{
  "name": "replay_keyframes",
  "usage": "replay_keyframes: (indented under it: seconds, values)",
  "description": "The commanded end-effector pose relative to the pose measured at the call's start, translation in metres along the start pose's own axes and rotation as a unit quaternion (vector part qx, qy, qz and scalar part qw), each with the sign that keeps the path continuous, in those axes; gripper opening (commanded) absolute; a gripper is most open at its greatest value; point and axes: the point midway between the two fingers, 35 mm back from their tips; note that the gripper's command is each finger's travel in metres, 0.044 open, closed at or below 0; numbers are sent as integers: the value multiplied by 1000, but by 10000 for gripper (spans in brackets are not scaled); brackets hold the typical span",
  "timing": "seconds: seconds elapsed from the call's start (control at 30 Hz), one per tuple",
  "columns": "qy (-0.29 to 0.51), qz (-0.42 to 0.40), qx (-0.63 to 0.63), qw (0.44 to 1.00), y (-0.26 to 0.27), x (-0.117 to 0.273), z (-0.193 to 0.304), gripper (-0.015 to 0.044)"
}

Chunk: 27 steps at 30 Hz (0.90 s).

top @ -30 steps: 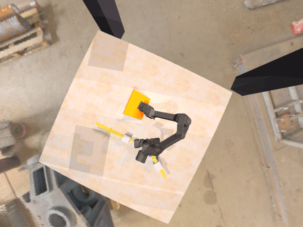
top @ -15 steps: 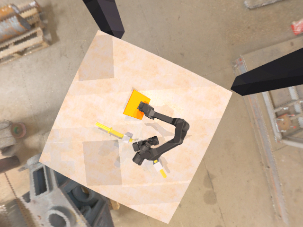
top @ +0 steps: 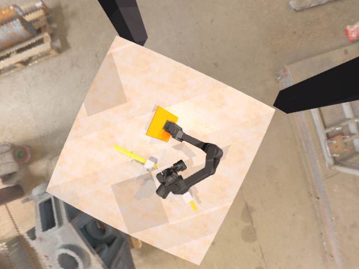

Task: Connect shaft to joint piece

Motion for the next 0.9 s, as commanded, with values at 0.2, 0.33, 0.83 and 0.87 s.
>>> replay_keyframes:
  seconds: [0.2, 0.33, 0.83, 0.87]
  values:
    - [38, 4, 79, 996, -7, 3, 2, 0]
    - [52, 6, 109, 993, -10, 5, 3, 0]
    - [56, 7, 120, 991, -11, 5, 3, 0]
    - [56, 7, 120, 991, -11, 5, 3, 0]
Point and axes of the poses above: the point midway between the two fingers, 35 mm back from their tips, its own x axis back along the fingers, its own y axis across the jaws, z = x × y, and after that the axes turned 11 degrees about x, right-handed
